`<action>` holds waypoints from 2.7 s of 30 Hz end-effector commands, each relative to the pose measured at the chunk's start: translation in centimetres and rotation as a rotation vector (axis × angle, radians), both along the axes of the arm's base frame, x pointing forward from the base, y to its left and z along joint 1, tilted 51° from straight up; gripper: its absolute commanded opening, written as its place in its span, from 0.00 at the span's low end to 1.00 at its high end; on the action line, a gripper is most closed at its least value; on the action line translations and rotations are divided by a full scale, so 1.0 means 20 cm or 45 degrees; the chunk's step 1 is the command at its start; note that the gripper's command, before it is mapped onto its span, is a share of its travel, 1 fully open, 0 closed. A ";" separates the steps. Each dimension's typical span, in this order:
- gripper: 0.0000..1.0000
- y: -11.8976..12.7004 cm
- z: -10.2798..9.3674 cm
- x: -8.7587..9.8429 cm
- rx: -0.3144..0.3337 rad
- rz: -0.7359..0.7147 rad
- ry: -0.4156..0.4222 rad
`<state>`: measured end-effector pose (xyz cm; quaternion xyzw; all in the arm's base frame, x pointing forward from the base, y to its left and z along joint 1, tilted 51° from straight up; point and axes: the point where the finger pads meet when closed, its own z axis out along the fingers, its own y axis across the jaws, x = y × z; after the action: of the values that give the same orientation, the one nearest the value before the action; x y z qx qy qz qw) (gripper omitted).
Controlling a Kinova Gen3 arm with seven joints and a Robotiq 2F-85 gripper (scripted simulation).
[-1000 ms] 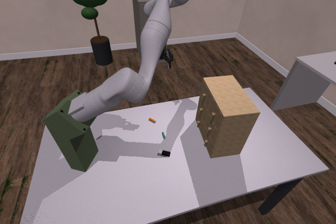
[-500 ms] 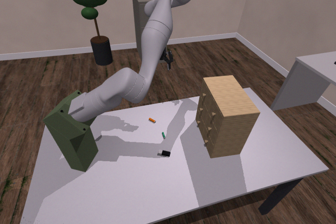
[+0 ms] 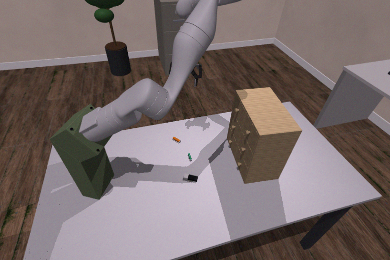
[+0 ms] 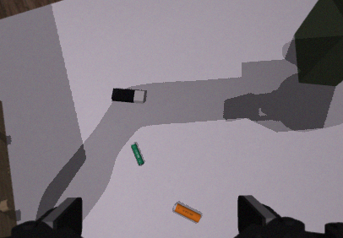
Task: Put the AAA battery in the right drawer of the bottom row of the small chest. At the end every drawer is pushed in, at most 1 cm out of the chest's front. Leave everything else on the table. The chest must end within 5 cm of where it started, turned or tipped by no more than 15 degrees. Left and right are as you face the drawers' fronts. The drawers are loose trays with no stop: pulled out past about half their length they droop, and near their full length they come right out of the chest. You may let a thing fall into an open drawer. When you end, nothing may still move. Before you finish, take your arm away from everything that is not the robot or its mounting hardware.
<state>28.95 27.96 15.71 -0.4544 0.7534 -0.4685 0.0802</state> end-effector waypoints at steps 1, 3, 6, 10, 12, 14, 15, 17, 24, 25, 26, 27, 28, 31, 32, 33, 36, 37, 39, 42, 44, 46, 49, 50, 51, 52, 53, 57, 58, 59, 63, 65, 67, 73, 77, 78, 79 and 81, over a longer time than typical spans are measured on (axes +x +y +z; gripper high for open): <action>1.00 -0.11 0.15 -0.08 0.058 0.045 0.069; 1.00 -0.20 0.20 -0.13 0.061 0.102 0.127; 1.00 -0.34 0.28 -0.21 0.063 0.200 0.196; 1.00 -0.44 0.33 -0.25 0.061 0.270 0.227; 1.00 -0.54 0.37 -0.29 0.055 0.340 0.246; 1.00 -0.64 0.41 -0.31 0.045 0.407 0.255; 1.00 -0.69 0.43 -0.32 0.039 0.439 0.256; 1.00 -0.78 0.45 -0.33 0.025 0.497 0.252; 1.00 -1.01 0.51 -0.34 -0.027 0.633 0.214; 1.00 -1.01 0.51 -0.34 -0.027 0.633 0.214; 1.00 -1.01 0.51 -0.34 -0.027 0.633 0.214; 1.00 -1.03 0.51 -0.34 -0.033 0.644 0.209; 1.00 -1.05 0.51 -0.34 -0.038 0.653 0.205; 1.00 -1.08 0.52 -0.34 -0.048 0.670 0.196; 1.00 -1.09 0.52 -0.34 -0.050 0.673 0.194; 1.00 -1.09 0.52 -0.33 -0.051 0.675 0.193; 1.00 -1.09 0.52 -0.33 -0.052 0.676 0.192; 1.00 -1.09 0.52 -0.33 -0.052 0.676 0.192; 1.00 -1.09 0.52 -0.33 -0.052 0.676 0.192; 1.00 -1.09 0.52 -0.33 -0.052 0.676 0.192; 1.00 -1.09 0.52 -0.33 -0.052 0.676 0.192; 1.00 -1.09 0.52 -0.33 -0.052 0.676 0.192; 1.00 -1.09 0.52 -0.33 -0.052 0.676 0.192; 1.00 -1.09 0.52 -0.33 -0.052 0.676 0.192; 1.00 -1.09 0.52 -0.33 -0.052 0.676 0.192; 1.00 -1.09 0.52 -0.33 -0.052 0.676 0.192; 1.00 -1.09 0.52 -0.33 -0.052 0.676 0.192; 1.00 -1.09 0.52 -0.33 -0.052 0.676 0.192; 1.00 -1.09 0.52 -0.33 -0.052 0.676 0.192; 1.00 -1.09 0.52 -0.33 -0.052 0.676 0.192; 1.00 -1.09 0.52 -0.33 -0.051 0.676 0.192; 1.00 -1.09 0.52 -0.33 -0.050 0.675 0.191; 1.00 -1.09 0.52 -0.33 -0.047 0.672 0.189; 1.00 -1.07 0.52 -0.32 -0.023 0.653 0.174; 1.00 -1.06 0.51 -0.32 -0.009 0.642 0.166; 1.00 -1.05 0.51 -0.32 -0.001 0.635 0.161; 1.00 -1.04 0.51 -0.31 0.008 0.628 0.155; 1.00 -1.02 0.51 -0.30 0.029 0.611 0.142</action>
<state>22.79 7.28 25.91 -0.6486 0.6286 -0.4009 0.1529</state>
